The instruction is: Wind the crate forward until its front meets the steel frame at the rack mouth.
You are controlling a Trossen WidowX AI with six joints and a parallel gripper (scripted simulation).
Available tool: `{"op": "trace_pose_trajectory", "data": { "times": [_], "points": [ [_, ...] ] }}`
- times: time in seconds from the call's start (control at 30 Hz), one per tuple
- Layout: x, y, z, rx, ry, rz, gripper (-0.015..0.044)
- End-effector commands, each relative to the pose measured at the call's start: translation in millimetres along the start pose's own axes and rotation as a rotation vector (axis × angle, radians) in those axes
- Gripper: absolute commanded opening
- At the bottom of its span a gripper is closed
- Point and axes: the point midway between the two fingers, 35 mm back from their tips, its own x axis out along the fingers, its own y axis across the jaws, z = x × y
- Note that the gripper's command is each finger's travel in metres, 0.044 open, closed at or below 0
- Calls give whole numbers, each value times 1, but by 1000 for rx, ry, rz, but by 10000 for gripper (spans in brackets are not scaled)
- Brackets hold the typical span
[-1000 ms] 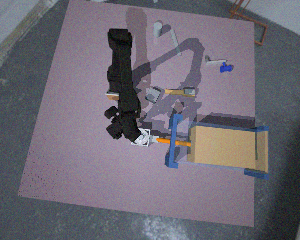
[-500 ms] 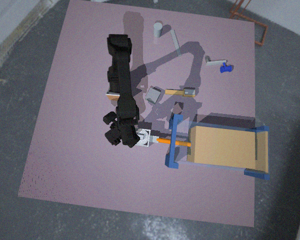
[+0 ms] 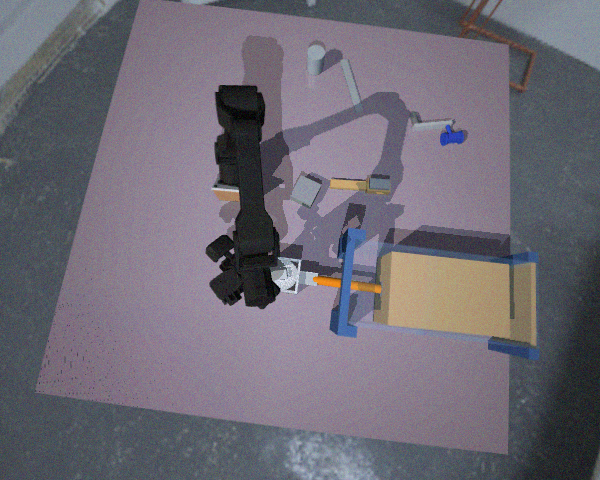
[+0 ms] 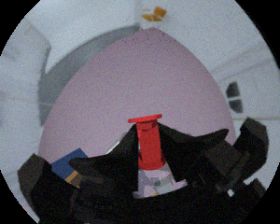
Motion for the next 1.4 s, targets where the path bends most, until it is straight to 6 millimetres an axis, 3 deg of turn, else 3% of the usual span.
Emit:
{"op": "trace_pose_trajectory", "data": {
  "times": [0.0,1.37],
  "points": [
    [3,20,9,9,-15,44,0],
    [2,80,16,8,-16,50,0]
  ]
}}
